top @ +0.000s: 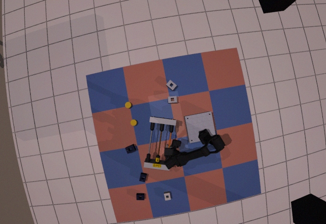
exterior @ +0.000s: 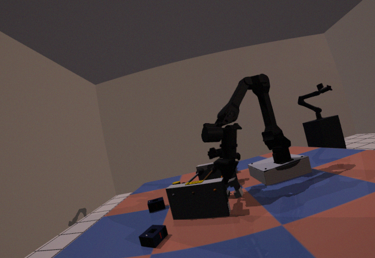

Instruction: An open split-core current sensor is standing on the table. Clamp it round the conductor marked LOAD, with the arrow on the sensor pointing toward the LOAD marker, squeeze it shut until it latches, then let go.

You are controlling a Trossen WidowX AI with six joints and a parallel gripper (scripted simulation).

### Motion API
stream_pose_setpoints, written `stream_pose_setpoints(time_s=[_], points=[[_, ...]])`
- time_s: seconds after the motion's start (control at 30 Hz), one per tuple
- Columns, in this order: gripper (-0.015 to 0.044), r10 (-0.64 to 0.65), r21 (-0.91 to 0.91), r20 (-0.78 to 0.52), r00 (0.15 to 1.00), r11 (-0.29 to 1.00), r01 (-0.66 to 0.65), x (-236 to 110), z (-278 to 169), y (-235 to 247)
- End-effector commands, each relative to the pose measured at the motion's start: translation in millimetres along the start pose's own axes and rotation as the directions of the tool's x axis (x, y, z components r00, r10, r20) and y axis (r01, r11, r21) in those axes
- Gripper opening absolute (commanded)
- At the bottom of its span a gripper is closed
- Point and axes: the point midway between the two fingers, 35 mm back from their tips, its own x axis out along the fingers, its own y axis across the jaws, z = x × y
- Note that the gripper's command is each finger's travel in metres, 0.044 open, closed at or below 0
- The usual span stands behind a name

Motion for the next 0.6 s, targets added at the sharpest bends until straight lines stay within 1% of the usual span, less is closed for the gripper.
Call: stream_pose_setpoints(time_s=[0.0, 0.43, 0.57], points=[[0.0196, 0.001, 0.000, 0.001, 1.000, 1.000, -0.001, -0.5, 0.3, 0.2], [0.0109, 0.001, 0.000, 0.001, 1.000, 1.000, -0.001, -0.5, 0.3, 0.2], [0.0004, 0.000, -0.001, -0.002, 1.000, 1.000, 0.000, -2.2, -4.9, 0.1]])
